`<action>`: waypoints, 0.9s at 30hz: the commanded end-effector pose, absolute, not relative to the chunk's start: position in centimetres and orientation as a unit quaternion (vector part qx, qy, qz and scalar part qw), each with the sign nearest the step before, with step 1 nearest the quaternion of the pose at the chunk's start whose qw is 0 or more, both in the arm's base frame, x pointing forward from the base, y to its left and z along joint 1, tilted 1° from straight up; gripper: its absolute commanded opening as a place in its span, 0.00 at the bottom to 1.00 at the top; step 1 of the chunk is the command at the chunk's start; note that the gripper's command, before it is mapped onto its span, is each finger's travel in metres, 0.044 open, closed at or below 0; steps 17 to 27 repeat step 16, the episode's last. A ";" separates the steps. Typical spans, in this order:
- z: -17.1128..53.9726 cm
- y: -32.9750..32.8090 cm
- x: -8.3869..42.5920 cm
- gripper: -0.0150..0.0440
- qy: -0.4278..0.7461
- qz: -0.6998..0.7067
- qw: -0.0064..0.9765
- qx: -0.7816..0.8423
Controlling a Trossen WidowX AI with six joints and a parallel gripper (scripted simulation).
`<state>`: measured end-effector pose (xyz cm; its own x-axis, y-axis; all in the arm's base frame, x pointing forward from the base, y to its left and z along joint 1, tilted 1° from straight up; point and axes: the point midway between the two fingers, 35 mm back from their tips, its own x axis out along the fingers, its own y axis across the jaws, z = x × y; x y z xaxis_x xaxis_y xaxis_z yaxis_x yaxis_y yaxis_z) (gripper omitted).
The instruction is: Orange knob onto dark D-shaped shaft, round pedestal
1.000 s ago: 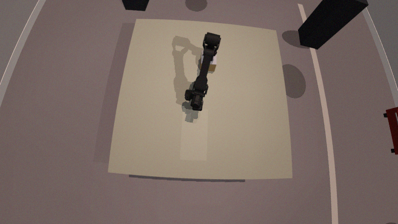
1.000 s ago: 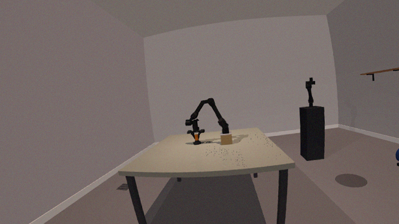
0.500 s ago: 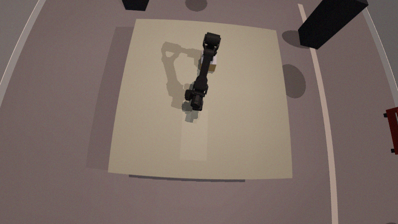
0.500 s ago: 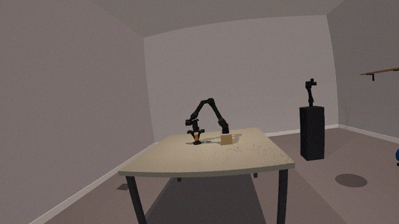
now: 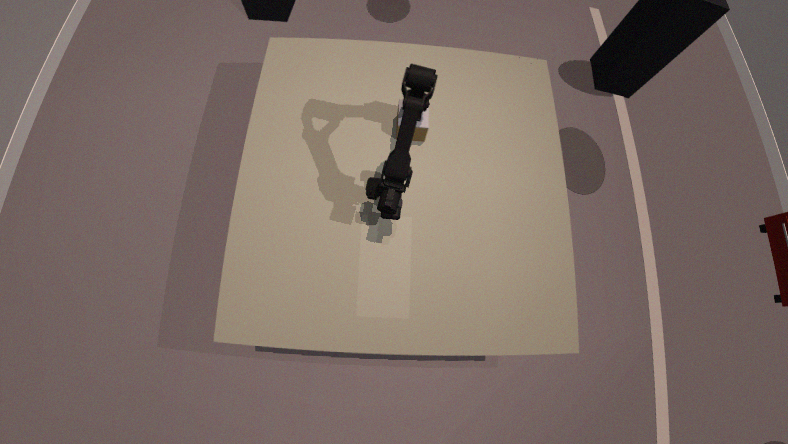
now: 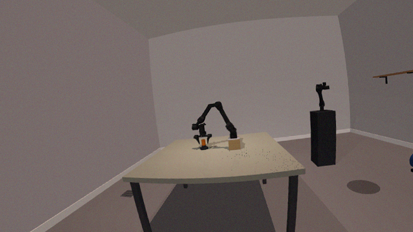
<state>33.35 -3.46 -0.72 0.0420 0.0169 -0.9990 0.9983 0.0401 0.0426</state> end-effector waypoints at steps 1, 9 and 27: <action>0.5 -3.5 33.5 1.00 0.503 -0.475 0.516 0.505; 8.8 -3.6 33.0 1.00 0.503 -0.475 0.517 0.504; 8.8 -3.6 33.3 1.00 0.503 -0.475 0.517 0.504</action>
